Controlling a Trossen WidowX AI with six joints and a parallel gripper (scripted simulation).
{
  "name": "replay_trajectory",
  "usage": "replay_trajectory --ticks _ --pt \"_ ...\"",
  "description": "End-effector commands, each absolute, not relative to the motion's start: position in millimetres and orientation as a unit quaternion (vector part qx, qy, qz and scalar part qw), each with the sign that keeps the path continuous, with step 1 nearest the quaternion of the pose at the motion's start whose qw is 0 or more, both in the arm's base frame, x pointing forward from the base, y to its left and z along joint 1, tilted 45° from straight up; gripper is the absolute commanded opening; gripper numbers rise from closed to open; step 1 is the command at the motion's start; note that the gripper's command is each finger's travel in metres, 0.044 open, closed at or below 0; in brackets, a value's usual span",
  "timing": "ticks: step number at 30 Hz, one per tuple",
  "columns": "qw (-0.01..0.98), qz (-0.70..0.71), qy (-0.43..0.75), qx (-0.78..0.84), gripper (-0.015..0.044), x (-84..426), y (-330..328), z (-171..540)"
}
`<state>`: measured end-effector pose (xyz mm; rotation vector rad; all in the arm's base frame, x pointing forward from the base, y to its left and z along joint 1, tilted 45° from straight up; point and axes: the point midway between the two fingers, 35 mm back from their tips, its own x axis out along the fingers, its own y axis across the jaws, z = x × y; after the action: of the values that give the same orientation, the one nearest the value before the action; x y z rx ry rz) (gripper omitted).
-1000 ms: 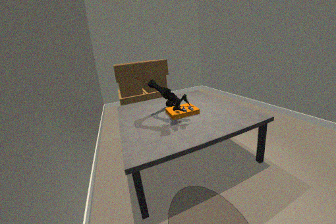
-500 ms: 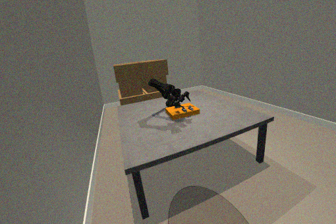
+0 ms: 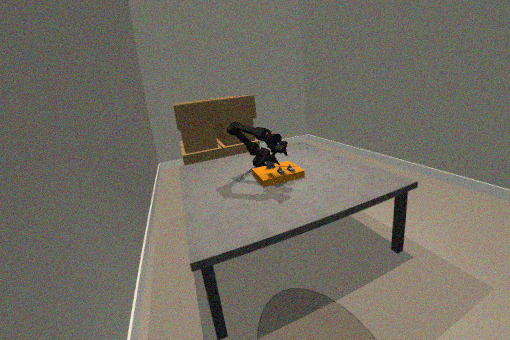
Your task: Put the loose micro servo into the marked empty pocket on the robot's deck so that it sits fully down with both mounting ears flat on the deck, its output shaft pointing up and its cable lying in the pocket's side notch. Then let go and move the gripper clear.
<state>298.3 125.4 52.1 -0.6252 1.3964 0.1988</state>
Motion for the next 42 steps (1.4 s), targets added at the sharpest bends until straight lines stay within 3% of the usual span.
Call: replay_trajectory --ticks 1,33,42 --pt "0.681 0.108 0.639 -0.342 0.0440 281.9 123.0 50.3" --pt "0.327 0.240 0.590 -0.698 0.0440 196.2 103.1 72.0" --pt "0.318 0.242 0.587 -0.704 0.0440 195.8 100.5 70.5"
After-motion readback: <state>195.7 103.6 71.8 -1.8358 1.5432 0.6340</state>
